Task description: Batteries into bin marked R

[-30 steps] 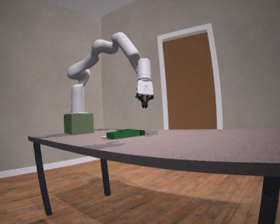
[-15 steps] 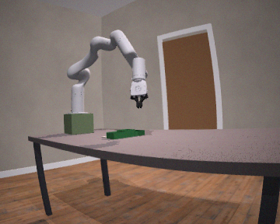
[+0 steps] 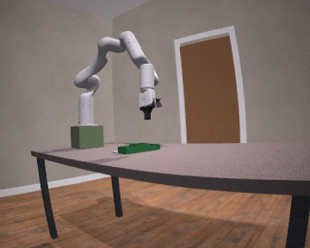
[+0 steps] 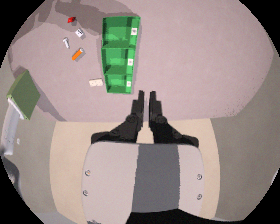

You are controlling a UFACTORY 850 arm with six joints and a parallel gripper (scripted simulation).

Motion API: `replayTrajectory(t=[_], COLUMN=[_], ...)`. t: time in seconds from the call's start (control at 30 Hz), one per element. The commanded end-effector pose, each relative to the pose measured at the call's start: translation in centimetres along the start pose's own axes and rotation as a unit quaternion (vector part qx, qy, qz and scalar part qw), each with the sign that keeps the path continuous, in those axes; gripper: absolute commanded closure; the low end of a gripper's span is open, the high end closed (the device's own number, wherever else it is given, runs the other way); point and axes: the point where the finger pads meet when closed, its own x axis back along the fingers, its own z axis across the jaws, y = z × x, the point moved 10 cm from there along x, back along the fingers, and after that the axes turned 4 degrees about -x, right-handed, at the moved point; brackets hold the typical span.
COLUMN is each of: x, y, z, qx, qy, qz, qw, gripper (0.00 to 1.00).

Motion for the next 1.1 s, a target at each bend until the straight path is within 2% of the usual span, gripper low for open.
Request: replayTrajectory(t=[0.0, 0.07, 0.17, 0.23, 0.3, 0.47, 0.53, 0.57, 0.67, 0.77, 0.83, 0.9, 0.97, 1.03, 1.07], x=[0.4, 0.6, 0.6, 0.9, 0.9, 1.4, 1.4, 1.5, 1.7, 1.9, 1.9, 2.2, 2.2, 2.5, 2.5], y=[0.1, 0.2, 0.3, 0.4, 0.5, 0.7, 0.7, 0.8, 0.9, 1.1, 1.1, 1.3, 1.3, 1.4, 1.4], z=[-1.3, -2.6, -2.5, -3.8, -3.8, -6.5, -6.5, -7.2, -7.8, -9.1, -9.1, -10.5, -10.5, -11.9, -11.9], qx=[-0.069, -0.097, -0.144, -0.177, -0.207, -0.29, -0.29, -0.336, -0.366, -0.413, -0.443, -0.473, -0.501, -0.53, -0.53], qy=[0.0, -0.005, -0.009, -0.015, -0.017, -0.03, -0.03, -0.035, -0.04, -0.047, -0.05, -0.055, -0.058, -0.063, -0.063], qz=[0.005, 0.009, 0.014, 0.017, 0.019, 0.026, 0.026, 0.027, 0.029, 0.03, 0.03, 0.031, 0.03, 0.03, 0.03], qw=[0.998, 0.995, 0.989, 0.984, 0.978, 0.956, 0.956, 0.941, 0.929, 0.909, 0.894, 0.879, 0.863, 0.845, 0.845], gripper=[0.93, 0.93, 0.93, 0.93, 0.93, 0.93, 0.93, 0.93, 0.93, 0.93, 0.93, 0.93, 0.93, 0.93, 0.93])
